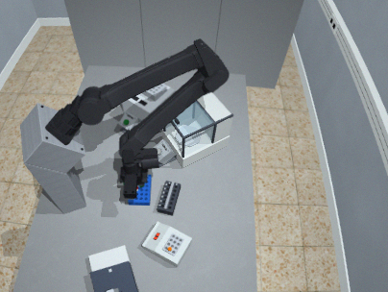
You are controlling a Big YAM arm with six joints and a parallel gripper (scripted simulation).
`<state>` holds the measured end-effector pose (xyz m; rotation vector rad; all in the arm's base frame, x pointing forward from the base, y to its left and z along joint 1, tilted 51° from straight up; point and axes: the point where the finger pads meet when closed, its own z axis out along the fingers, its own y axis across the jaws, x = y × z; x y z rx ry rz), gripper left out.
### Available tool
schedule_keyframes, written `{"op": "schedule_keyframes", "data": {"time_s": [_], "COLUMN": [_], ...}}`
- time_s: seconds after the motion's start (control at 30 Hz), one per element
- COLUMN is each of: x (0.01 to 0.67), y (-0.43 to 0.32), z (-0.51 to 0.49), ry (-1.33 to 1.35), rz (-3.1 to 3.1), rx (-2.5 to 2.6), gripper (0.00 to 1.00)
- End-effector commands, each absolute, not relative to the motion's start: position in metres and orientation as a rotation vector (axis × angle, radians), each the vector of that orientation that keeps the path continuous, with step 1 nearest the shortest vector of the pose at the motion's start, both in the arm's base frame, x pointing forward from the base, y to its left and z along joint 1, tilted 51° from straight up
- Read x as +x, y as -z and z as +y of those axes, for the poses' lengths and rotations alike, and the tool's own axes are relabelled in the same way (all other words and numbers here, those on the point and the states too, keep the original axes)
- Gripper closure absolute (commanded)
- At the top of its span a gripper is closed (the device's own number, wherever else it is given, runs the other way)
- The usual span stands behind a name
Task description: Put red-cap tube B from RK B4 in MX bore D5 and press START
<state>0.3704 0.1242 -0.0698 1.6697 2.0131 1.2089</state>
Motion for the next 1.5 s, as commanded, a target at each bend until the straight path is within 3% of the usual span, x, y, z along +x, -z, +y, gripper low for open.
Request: {"op": "schedule_keyframes", "data": {"time_s": [0.0,1.47], "x": [0.352,0.367], "y": [0.080,0.078], "z": [0.123,0.129], "ry": [-1.179,-1.203], "rz": [2.034,2.024], "rx": [1.714,1.688], "gripper": [0.64,0.64]}}
